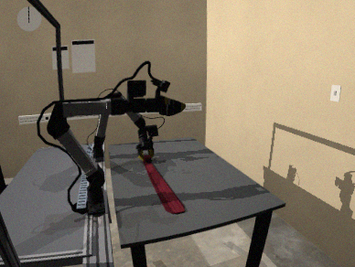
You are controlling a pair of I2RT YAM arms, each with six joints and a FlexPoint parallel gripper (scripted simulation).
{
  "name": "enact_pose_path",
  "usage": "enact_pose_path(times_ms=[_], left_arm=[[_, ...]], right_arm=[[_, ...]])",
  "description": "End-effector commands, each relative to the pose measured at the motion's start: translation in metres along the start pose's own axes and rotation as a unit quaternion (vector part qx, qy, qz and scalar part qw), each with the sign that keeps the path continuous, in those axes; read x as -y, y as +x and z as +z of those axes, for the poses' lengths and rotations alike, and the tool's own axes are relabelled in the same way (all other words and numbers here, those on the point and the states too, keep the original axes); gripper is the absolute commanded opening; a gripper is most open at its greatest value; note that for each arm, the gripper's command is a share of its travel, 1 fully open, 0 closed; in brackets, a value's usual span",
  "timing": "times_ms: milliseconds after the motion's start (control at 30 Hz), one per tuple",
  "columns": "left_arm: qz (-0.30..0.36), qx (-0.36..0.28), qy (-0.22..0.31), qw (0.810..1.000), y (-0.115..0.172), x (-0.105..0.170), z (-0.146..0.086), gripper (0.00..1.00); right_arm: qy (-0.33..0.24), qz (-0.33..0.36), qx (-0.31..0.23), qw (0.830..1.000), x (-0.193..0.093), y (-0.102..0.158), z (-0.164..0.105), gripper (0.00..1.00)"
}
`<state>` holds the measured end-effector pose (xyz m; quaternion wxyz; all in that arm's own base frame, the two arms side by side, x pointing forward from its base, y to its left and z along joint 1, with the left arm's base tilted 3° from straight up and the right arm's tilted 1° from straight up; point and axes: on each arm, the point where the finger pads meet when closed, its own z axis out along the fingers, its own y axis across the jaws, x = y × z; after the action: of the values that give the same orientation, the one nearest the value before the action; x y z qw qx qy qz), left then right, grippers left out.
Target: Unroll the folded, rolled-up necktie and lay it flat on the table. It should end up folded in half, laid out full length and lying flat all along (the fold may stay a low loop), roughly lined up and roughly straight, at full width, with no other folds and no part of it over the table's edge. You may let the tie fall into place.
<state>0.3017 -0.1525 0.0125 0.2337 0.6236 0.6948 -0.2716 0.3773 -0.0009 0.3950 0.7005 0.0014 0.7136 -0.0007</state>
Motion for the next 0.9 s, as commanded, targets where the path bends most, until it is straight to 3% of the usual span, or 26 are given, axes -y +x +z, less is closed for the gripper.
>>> enact_pose_path(times_ms=[0, 100, 400, 867], left_arm=[[0.040, 0.120, -0.002, 0.992, -0.0163, -0.0053, 0.0002, 0.46], [0.040, 0.161, 0.000, 0.986, -0.0150, -0.0054, -0.0025, 0.46], [0.040, 0.203, 0.001, 0.978, -0.0135, -0.0054, -0.0054, 0.46], [0.040, 0.203, 0.001, 0.978, -0.0135, -0.0054, -0.0054, 0.75]], right_arm=[[0.000, 0.000, 0.000, 1.000, 0.0000, 0.0000, 0.0000, 1.00], [0.000, 0.000, 0.000, 1.000, 0.0000, 0.0000, 0.0000, 1.00], [0.000, 0.000, 0.000, 1.000, 0.0000, 0.0000, 0.0000, 1.00], [0.000, 0.000, 0.000, 1.000, 0.0000, 0.0000, 0.0000, 1.00]])
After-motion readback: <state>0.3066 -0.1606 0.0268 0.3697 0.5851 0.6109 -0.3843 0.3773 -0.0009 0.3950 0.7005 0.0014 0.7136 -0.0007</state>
